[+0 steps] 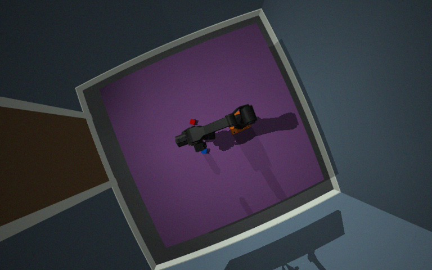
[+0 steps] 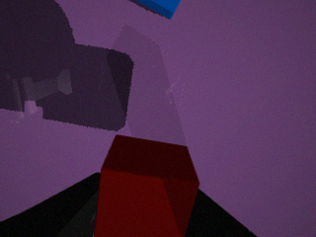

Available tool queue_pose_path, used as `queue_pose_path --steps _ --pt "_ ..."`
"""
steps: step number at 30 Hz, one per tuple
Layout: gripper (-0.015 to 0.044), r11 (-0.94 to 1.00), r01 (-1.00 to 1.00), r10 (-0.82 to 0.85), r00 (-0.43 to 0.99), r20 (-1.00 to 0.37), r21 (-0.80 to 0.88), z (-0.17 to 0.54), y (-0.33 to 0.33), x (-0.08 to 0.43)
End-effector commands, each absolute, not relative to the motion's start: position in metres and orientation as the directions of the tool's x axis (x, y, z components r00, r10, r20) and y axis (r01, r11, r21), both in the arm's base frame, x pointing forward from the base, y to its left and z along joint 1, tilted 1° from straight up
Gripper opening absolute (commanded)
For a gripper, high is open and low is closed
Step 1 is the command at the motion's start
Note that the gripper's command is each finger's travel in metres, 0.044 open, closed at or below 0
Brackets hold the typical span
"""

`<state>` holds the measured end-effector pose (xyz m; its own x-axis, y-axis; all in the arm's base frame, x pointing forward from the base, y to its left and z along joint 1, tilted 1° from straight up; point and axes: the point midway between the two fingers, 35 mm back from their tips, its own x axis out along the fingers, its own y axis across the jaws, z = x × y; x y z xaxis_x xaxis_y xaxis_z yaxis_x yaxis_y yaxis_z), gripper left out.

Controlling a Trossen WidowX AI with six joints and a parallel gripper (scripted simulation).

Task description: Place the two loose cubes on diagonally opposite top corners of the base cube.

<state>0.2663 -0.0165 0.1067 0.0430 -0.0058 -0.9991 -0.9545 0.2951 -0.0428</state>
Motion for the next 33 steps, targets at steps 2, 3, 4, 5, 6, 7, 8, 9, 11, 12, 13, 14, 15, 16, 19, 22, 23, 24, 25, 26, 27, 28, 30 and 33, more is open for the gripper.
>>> queue_pose_path --steps 2,3,4,5,6,7,8,9,11,12,13,14,15,16,19,22,23,24,25,26,27,28,30,33 --pt "0.0105 0.441 -0.896 -0.01 0.043 -0.999 -0.043 0.104 -0.012 0.269" --pt "0.0105 0.469 -0.882 -0.01 0.043 -0.999 -0.043 0.104 -0.012 0.27" --pt "0.0105 0.496 -0.867 -0.01 0.044 -0.999 -0.043 0.104 -0.011 0.27" --pt "0.0105 0.523 -0.851 -0.01 0.044 -0.999 -0.042 0.103 -0.01 0.271" --pt "0.0105 0.55 -0.834 -0.01 0.044 -0.999 -0.042 0.103 -0.009 0.271" --pt "0.0105 0.575 -0.817 -0.01 0.044 -0.999 -0.041 0.102 -0.008 0.272" --pt "0.0105 0.601 -0.798 -0.009 0.044 -0.999 -0.041 0.102 -0.007 0.272" --pt "0.0105 0.625 -0.779 -0.009 0.044 -0.999 -0.04 0.101 -0.006 0.273" --pt "0.0105 0.673 -0.739 -0.009 0.044 -0.999 -0.039 0.101 -0.004 0.274" --pt "0.0105 0.696 -0.717 -0.009 0.044 -0.999 -0.038 0.1 -0.003 0.274" --pt "0.0105 0.718 -0.695 -0.009 0.044 -0.999 -0.037 0.1 -0.002 0.274" --pt "0.0105 0.739 -0.673 -0.009 0.044 -0.999 -0.036 0.099 -0.002 0.275" --pt "0.0105 0.76 -0.649 -0.009 0.044 -0.999 -0.035 0.099 -0.001 0.275" --pt "0.0105 0.78 -0.625 -0.009 0.044 -0.999 -0.034 0.098 0.0 0.276" --pt "0.0105 0.835 -0.549 -0.009 0.044 -0.999 -0.031 0.097 0.003 0.277" --pt "0.0105 0.883 -0.469 -0.008 0.044 -0.999 -0.028 0.096 0.006 0.278" --pt "0.0105 0.897 -0.441 -0.008 0.044 -0.999 -0.027 0.095 0.007 0.279" --pt "0.0105 0.91 -0.413 -0.008 0.044 -0.999 -0.026 0.095 0.008 0.279" --pt "0.0105 0.923 -0.384 -0.008 0.044 -0.999 -0.024 0.095 0.009 0.279" --pt "0.0105 0.934 -0.355 -0.008 0.044 -0.999 -0.023 0.094 0.01 0.28" --pt "0.0105 0.945 -0.326 -0.008 0.044 -0.999 -0.022 0.094 0.011 0.28" --pt "0.0105 0.955 -0.296 -0.008 0.044 -0.999 -0.021 0.093 0.012 0.281" --pt "0.0105 0.972 -0.236 -0.008 0.044 -0.999 -0.018 0.092 0.014 0.281" --pt "0.0105 0.989 -0.144 -0.007 0.044 -0.999 -0.014 0.091 0.017 0.282"
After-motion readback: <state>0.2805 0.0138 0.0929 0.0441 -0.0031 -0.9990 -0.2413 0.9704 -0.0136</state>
